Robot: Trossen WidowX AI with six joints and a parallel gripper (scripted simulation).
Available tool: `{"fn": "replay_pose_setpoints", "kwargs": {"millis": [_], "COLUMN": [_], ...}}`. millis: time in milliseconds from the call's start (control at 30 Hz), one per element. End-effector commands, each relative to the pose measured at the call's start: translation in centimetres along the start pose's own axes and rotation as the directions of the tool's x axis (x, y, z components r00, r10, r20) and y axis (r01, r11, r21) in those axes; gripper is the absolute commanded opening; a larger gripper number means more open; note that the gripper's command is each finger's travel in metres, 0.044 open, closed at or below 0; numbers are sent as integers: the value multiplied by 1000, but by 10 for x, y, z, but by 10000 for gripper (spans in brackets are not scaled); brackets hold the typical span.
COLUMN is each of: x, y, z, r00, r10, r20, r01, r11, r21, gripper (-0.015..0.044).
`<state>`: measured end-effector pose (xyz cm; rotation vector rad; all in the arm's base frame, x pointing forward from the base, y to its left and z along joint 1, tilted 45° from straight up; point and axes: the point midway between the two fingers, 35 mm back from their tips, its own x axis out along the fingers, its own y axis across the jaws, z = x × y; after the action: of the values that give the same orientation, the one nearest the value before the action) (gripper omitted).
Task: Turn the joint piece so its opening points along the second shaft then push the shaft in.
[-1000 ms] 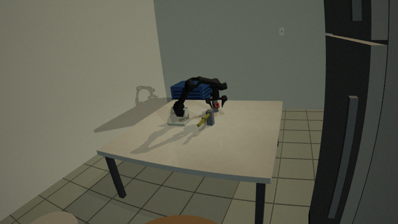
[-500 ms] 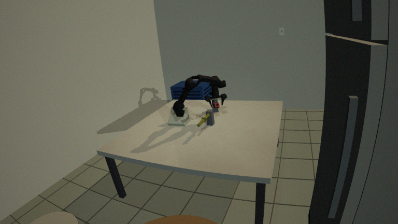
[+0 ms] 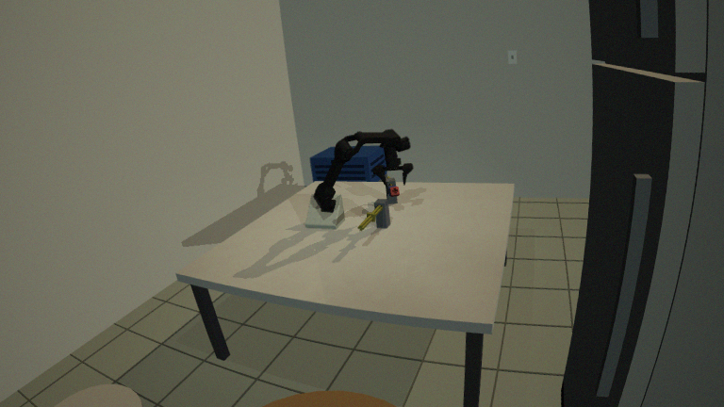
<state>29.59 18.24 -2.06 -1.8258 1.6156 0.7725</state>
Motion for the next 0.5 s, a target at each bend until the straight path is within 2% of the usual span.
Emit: {"fn": "replay_pose_setpoints", "kwargs": {"millis": [0,467], "x": [-13,-59], "y": [0,0], "z": [1,2], "r00": [1000,999], "r10": [-3,-31], "r20": [11,39], "r01": [1,3], "r11": [990,814], "r21": [142,581], "gripper": [440,440]}}
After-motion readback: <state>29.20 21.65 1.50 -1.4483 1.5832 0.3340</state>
